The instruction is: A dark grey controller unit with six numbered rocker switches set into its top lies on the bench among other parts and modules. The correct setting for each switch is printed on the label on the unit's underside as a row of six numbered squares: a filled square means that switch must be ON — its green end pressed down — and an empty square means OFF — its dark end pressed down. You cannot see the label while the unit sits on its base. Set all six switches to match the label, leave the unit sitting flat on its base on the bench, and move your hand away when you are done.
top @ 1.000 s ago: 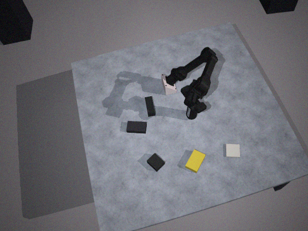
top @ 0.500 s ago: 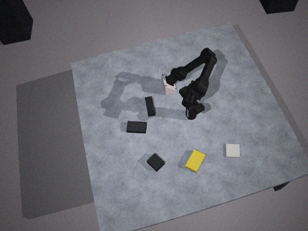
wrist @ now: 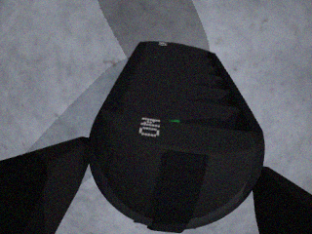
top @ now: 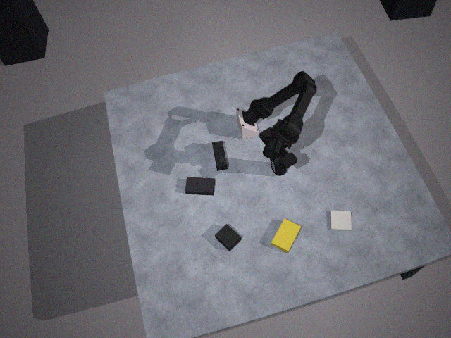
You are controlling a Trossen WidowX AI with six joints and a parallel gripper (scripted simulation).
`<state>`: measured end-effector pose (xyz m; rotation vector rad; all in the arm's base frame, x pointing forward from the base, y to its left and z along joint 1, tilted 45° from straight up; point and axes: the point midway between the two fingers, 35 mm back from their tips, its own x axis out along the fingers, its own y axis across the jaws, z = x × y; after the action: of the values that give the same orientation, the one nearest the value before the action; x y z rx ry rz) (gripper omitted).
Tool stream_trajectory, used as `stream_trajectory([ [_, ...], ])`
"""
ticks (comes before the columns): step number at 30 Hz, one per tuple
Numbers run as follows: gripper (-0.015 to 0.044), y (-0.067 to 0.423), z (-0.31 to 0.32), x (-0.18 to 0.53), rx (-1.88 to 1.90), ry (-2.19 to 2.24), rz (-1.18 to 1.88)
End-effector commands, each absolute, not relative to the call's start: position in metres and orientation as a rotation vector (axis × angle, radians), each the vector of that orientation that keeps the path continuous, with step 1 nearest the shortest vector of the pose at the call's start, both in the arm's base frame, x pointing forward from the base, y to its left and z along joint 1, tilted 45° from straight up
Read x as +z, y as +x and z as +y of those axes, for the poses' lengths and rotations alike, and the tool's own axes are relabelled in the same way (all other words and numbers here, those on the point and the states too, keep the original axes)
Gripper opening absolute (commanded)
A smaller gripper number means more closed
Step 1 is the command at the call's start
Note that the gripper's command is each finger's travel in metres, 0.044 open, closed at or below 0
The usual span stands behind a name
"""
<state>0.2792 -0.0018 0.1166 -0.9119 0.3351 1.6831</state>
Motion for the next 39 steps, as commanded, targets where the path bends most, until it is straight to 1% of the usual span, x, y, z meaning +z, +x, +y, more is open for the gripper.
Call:
stream_trajectory([
  [1, 0.0338, 0.281, -0.003, 0.110, 1.696, -0.911, 0.337],
  [39, 0.0338, 0.292, -0.017, 0.086, 1.696, -0.912, 0.337],
])
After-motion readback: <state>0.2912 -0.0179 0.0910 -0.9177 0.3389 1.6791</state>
